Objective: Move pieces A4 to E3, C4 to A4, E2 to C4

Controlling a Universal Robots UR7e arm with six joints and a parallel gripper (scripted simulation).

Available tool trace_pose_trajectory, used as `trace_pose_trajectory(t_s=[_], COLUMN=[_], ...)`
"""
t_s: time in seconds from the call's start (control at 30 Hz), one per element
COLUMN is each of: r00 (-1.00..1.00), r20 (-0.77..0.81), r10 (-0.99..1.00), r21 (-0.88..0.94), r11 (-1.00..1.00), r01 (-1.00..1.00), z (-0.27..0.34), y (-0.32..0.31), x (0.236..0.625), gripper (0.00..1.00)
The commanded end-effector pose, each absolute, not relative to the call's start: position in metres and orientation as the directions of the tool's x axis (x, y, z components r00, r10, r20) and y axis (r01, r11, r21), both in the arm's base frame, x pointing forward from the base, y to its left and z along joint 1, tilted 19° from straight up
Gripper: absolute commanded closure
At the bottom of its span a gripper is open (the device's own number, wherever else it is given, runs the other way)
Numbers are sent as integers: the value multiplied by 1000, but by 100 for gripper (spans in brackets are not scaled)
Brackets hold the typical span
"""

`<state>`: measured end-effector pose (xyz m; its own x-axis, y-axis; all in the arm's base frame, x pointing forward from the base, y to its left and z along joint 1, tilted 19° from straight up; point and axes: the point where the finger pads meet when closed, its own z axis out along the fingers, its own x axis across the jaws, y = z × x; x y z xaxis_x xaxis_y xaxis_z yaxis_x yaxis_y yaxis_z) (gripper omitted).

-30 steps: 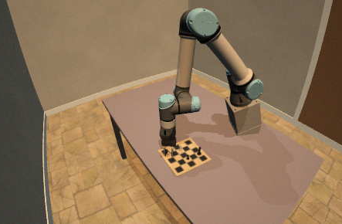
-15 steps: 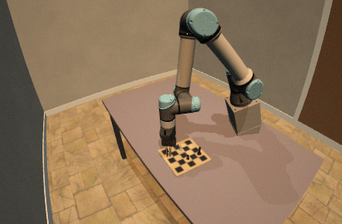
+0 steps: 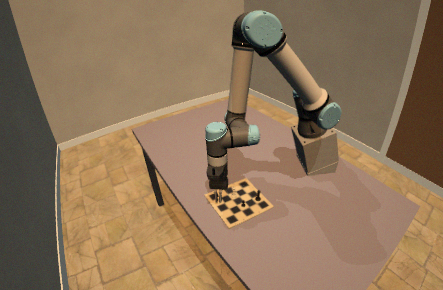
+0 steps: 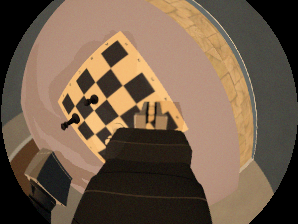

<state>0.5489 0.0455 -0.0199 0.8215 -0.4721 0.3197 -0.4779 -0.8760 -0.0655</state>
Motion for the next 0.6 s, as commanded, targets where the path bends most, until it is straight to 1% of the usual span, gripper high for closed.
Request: trace_pose_trajectory(t_s=[0.0,0.57], r00=[820,821], r20=[322,320], r10=[-473,-472], r21=[-67,-66], r11=[-876,-876], r01=[-478,-478], z=[-19,-11], y=[44,46], x=[550,545], gripper=[100,100])
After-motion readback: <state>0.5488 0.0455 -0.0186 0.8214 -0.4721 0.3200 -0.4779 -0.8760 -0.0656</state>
